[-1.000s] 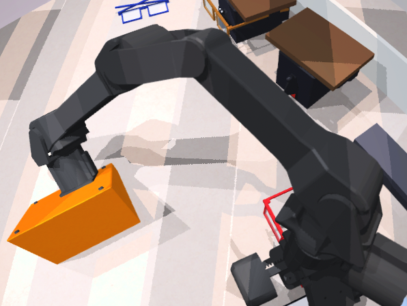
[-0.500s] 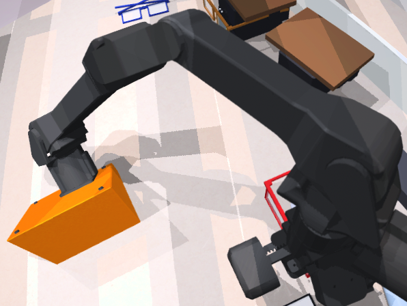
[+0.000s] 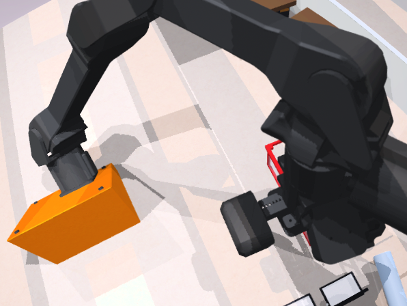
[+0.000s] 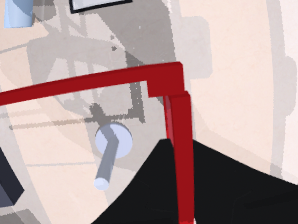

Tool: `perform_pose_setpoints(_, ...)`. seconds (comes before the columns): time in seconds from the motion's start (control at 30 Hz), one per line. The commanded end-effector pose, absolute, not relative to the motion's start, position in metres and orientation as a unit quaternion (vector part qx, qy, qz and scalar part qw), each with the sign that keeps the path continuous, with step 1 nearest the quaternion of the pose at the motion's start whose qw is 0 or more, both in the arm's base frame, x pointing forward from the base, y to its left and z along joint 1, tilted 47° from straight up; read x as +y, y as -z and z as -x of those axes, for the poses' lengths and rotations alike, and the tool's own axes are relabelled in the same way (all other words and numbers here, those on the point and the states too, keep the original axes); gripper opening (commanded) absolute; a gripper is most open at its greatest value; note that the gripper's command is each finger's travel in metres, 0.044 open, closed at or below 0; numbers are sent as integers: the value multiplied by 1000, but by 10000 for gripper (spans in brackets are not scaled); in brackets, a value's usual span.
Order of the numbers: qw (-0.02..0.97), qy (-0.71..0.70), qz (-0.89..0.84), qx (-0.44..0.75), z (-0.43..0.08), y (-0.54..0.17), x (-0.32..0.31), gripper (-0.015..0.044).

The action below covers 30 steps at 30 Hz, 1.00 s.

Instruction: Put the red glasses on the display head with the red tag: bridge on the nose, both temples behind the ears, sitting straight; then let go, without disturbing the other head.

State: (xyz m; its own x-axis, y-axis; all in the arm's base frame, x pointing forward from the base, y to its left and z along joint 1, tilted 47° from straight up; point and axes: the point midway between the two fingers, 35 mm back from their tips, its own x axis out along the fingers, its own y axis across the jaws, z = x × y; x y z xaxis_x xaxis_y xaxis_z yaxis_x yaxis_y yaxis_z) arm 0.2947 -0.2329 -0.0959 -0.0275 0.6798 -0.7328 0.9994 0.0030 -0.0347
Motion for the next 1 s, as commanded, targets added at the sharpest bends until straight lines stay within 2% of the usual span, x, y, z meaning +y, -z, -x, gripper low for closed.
perform_pose_setpoints(0.0, 277, 302, -650, 640, -300, 74, -233, 0)
perform_pose_setpoints(0.97, 297, 345, -700, 550, -311, -67, -200, 0)
